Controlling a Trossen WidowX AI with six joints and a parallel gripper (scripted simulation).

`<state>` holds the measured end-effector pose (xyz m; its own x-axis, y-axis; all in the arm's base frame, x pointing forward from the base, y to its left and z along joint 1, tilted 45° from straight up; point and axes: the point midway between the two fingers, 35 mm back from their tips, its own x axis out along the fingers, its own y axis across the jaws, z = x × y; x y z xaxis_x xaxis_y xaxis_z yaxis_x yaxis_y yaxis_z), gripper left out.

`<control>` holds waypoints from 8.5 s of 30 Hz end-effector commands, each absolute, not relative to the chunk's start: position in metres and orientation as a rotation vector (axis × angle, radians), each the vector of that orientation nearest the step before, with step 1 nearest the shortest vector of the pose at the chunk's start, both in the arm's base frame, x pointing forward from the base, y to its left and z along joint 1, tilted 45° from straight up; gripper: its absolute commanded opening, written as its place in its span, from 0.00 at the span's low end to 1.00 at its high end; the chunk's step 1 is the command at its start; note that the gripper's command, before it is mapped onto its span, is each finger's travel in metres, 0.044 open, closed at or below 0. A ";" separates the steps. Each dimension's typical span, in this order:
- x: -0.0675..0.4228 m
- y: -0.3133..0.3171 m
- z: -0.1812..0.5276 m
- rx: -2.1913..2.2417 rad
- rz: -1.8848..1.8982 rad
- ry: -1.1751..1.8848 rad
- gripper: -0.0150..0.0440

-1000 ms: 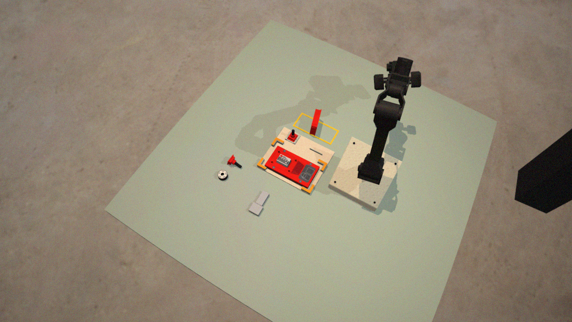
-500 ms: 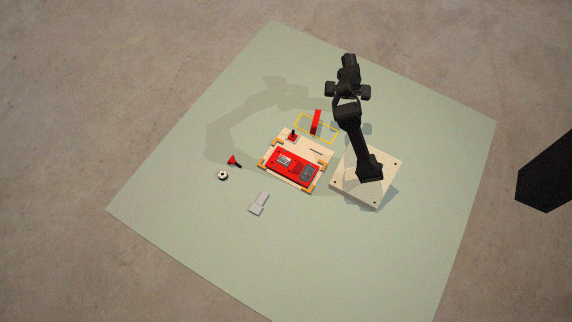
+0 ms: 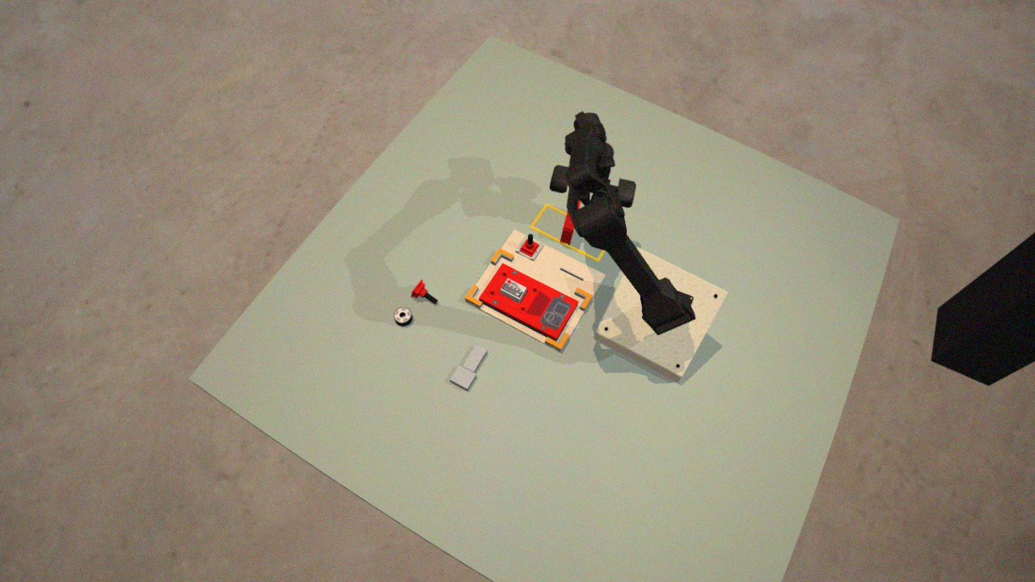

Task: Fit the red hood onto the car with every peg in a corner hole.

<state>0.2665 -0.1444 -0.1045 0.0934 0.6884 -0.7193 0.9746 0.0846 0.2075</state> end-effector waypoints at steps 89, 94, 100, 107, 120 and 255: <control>0.308 -0.167 -0.072 1.677 -0.516 1.658 0.25; 0.310 -0.166 -0.076 1.688 -0.521 1.643 0.25; 0.310 -0.166 -0.076 1.688 -0.521 1.643 0.25; 0.310 -0.166 -0.076 1.688 -0.521 1.643 0.25; 0.352 -0.122 -0.093 1.679 -0.511 1.658 0.61; 0.358 -0.082 -0.134 1.674 -0.509 1.662 0.32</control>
<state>0.3567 -0.0752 -0.1392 0.0878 0.6990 -0.7097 0.9763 0.0811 0.2007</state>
